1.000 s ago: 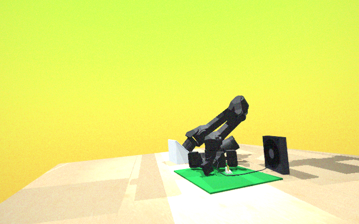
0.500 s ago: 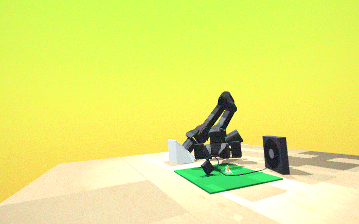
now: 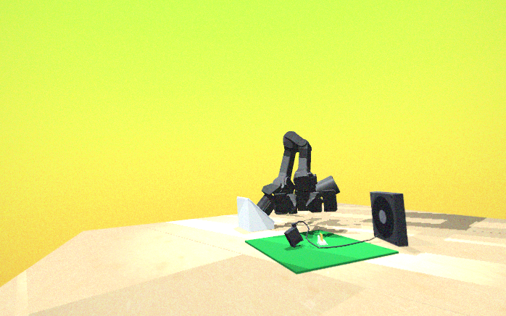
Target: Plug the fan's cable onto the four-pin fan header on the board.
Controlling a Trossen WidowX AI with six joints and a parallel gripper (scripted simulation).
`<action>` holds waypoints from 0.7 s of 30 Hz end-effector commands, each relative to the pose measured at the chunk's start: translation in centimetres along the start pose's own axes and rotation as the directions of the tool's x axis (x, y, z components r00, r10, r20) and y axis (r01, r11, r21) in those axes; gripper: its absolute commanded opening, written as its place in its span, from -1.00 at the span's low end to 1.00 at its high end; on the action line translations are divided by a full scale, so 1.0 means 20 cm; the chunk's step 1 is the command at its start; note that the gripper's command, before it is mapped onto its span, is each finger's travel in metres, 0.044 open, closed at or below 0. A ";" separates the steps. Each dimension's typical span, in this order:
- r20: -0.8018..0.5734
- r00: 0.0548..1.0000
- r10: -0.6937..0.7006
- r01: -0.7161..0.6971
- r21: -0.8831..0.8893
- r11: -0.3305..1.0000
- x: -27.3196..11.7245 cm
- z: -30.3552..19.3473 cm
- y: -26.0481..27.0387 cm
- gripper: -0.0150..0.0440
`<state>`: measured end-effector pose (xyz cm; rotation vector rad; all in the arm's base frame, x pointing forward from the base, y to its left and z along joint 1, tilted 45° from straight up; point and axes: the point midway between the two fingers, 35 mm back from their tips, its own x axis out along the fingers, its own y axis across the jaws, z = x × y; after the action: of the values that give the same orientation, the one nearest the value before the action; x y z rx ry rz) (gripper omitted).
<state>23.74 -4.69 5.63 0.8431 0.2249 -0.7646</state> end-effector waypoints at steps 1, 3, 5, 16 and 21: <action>0.002 1.000 -0.006 0.006 -0.003 1.000 -0.05 0.02 -0.05 -0.02; 0.002 1.000 -0.006 0.006 -0.003 1.000 -0.07 0.03 -0.06 -0.02; 0.000 1.000 -0.008 0.008 -0.006 1.000 -0.07 0.03 -0.06 0.07; -0.132 0.978 -0.160 0.137 -0.173 0.975 -0.01 0.01 -0.06 1.00; -0.199 0.951 -0.235 0.185 -0.242 0.953 0.02 0.01 -0.07 1.00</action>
<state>22.76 -5.54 4.87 0.7183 0.5215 -0.8242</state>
